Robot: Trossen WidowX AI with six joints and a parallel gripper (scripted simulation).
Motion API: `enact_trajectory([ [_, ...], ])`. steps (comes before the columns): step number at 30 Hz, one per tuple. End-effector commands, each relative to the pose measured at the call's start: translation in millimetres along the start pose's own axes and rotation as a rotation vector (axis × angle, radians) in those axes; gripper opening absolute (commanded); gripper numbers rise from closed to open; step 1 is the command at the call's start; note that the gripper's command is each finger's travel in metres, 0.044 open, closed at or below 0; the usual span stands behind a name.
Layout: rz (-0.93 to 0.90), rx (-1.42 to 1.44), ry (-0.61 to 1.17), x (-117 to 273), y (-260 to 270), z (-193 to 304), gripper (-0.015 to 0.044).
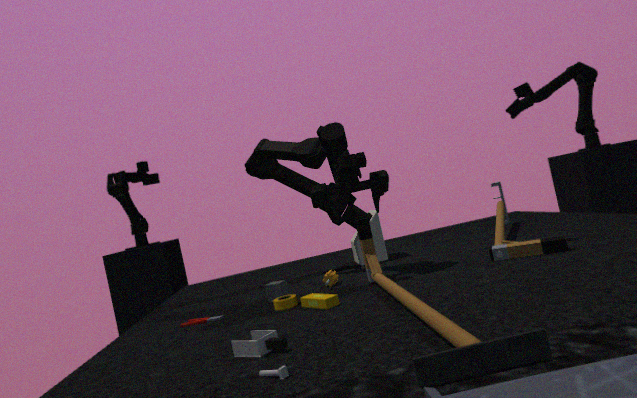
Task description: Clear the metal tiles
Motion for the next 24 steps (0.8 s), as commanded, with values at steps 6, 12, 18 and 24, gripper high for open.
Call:
enact_trajectory([
  [6,-0.003,0.013,0.014,-15,3,3,0.044],
  [12,-0.004,0.012,0.015,-25,3,3,0.044],
  [18,-0.005,0.011,0.015,-35,4,2,0.044],
  [24,-0.004,0.011,0.014,-45,3,3,0.044],
])
Point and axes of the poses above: the point midway between the two fingers, 35 mm back from their tips, its own x axis back along the fingers, its own y axis across the jaws, z = x × y, the point moved 4 cm from there along x, back along the fingers, and after that the axes turned 9 degrees about -x, right-handed, at the moved point
